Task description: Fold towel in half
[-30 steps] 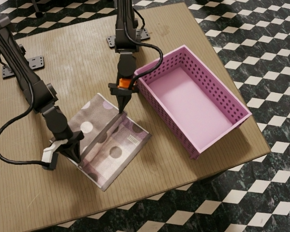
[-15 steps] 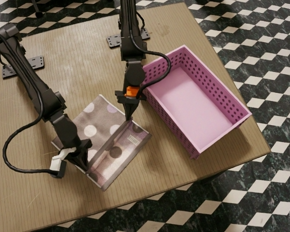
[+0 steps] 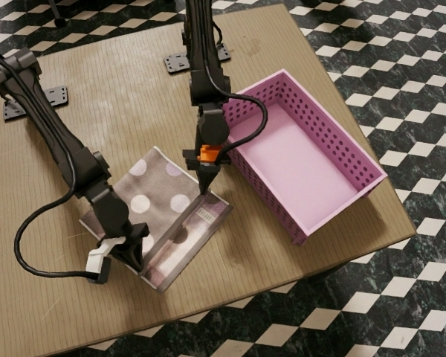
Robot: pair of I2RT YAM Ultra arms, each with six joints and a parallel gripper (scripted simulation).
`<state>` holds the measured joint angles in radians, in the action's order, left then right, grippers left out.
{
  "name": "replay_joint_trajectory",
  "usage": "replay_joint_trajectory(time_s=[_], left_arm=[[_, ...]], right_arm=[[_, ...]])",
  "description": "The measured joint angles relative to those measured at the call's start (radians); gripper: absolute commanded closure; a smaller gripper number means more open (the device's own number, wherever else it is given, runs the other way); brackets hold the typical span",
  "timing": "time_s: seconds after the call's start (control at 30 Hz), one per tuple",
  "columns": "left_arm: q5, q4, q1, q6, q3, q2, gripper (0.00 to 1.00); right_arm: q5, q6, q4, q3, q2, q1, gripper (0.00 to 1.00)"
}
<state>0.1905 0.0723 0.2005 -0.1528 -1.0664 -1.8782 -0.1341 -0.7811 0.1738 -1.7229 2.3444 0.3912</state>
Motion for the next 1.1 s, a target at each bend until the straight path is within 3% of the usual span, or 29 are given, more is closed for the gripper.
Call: replay_joint_trajectory(time_s=[0.13,0.23,0.27,0.37,0.4,0.5,0.53,0.7,0.73,1.1], left_arm=[[-0.009,0.003,-0.003,0.0,-0.006,-0.006,1.0],[0.003,0.016,-0.023,0.005,-0.051,-0.035,1.0],[0.003,0.016,-0.032,0.006,-0.063,-0.045,0.81],[0.01,0.026,-0.062,0.016,-0.103,-0.077,0.81],[0.01,0.027,-0.07,0.019,-0.111,-0.084,0.3],[0.021,0.045,-0.088,0.031,-0.146,-0.111,0.3],[0.021,0.043,-0.091,0.032,-0.151,-0.116,0.22],[0.039,0.067,-0.107,0.05,-0.201,-0.147,0.22],[0.041,0.069,-0.109,0.052,-0.205,-0.149,0.22],[0.043,0.13,-0.11,0.059,-0.233,-0.14,0.22]], right_arm=[[0.001,0.0,0.005,-0.024,0.021,0.001,1.0],[0.001,0.0,0.026,-0.114,0.078,0.007,1.0],[0.001,0.001,0.027,-0.137,0.095,0.01,0.96],[0.001,-0.005,0.058,-0.232,0.154,0.018,0.96],[0.001,-0.006,0.065,-0.253,0.168,0.019,0.7],[-0.001,-0.01,0.099,-0.335,0.215,0.02,0.7],[-0.002,-0.01,0.106,-0.353,0.225,0.021,0.4],[-0.006,-0.01,0.137,-0.406,0.242,0.031,0.4],[-0.007,-0.01,0.142,-0.412,0.242,0.032,0.17],[-0.01,-0.01,0.22,-0.456,0.241,0.033,0.16]])
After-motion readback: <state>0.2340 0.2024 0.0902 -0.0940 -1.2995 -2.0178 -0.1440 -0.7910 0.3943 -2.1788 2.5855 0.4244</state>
